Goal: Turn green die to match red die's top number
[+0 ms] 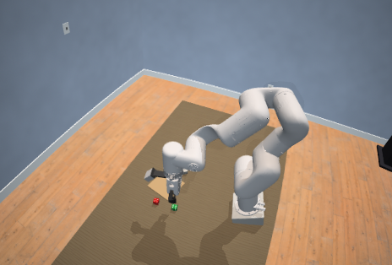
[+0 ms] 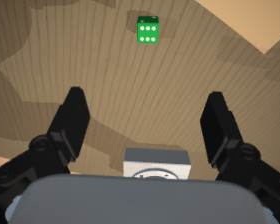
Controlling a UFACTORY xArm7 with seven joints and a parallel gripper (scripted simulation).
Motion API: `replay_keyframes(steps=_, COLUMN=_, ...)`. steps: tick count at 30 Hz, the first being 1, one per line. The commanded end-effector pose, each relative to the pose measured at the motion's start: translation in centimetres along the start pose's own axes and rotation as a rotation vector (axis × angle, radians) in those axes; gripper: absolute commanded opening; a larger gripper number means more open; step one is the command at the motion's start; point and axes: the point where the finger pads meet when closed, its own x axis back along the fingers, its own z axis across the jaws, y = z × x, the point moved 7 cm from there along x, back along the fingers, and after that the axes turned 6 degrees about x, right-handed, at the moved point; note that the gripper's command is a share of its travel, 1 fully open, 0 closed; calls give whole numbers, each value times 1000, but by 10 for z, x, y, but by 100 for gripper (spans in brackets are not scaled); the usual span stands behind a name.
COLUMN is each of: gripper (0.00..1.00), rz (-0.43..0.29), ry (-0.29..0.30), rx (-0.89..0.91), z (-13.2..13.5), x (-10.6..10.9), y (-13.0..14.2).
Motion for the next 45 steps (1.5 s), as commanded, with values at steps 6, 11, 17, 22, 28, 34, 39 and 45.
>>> replay_keyframes(steps=6, gripper=100, rz=4, ry=0, rx=0, z=0, x=-18, y=-2)
replay_keyframes(steps=11, gripper=100, rz=4, ry=-1, rx=1, z=0, x=-47, y=0)
replay_keyframes(steps=17, gripper=42, rz=4, ry=-1, rx=1, z=0, x=-47, y=0)
replay_keyframes(steps=22, gripper=42, rz=4, ry=-1, rx=1, z=0, x=-47, y=0)
replay_keyframes(steps=28, gripper=42, rz=4, ry=-1, rx=1, z=0, x=-47, y=0)
replay_keyframes(steps=34, gripper=42, rz=4, ry=-1, rx=1, z=0, x=-47, y=0)
replay_keyframes(steps=39, gripper=42, rz=4, ry=-1, rx=1, z=0, x=-47, y=0)
replay_keyframes(steps=45, gripper=42, rz=4, ry=-1, rx=1, z=0, x=-47, y=0)
